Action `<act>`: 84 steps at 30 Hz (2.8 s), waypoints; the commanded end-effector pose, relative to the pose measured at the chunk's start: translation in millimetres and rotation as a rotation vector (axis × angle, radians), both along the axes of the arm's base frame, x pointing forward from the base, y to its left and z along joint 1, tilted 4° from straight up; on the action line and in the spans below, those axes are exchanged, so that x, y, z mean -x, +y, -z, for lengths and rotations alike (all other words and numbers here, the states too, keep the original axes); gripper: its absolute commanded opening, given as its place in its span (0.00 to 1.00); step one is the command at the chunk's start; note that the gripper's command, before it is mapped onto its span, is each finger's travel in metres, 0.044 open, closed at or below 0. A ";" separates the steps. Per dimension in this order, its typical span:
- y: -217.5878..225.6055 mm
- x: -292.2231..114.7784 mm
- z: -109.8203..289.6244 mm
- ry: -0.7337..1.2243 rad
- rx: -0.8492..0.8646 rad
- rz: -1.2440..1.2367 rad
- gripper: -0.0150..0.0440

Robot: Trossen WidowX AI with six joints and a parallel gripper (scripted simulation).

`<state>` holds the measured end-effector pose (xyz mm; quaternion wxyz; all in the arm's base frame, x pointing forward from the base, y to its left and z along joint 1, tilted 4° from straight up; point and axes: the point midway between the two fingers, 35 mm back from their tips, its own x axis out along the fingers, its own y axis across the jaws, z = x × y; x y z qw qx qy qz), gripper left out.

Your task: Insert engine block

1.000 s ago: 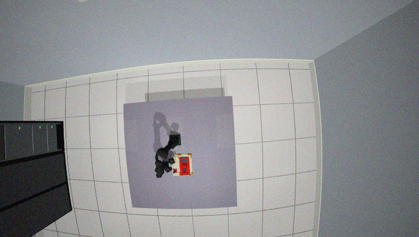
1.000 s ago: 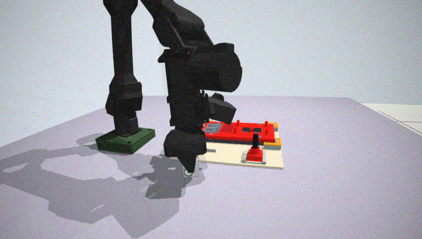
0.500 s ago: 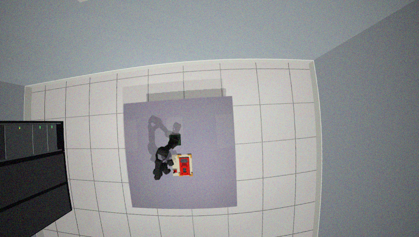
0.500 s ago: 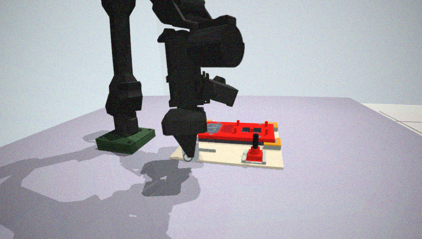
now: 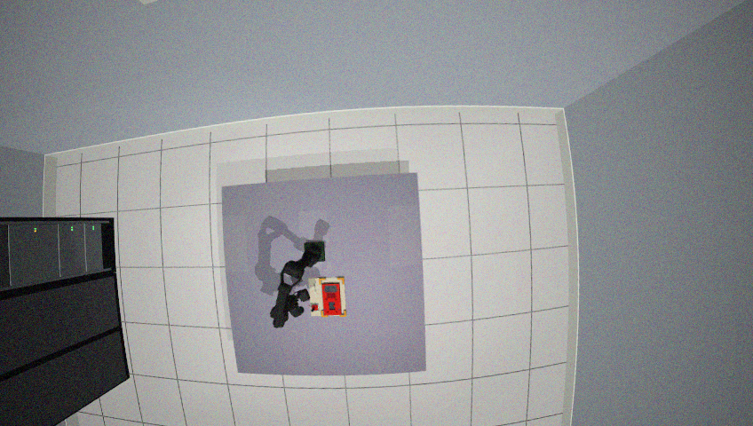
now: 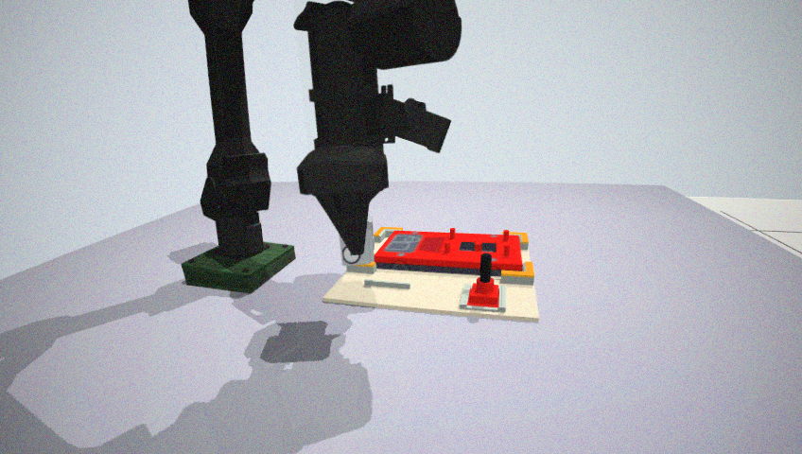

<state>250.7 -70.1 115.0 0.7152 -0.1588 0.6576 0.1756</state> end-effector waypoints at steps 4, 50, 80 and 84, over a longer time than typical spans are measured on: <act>-0.2 4.0 -20.1 -0.002 0.004 -0.006 0.25; 1.6 10.7 -34.0 0.045 -0.081 1.133 0.25; 1.7 10.2 -29.9 0.088 -0.159 2.167 0.25; 1.8 10.2 -29.4 0.093 -0.170 2.305 0.25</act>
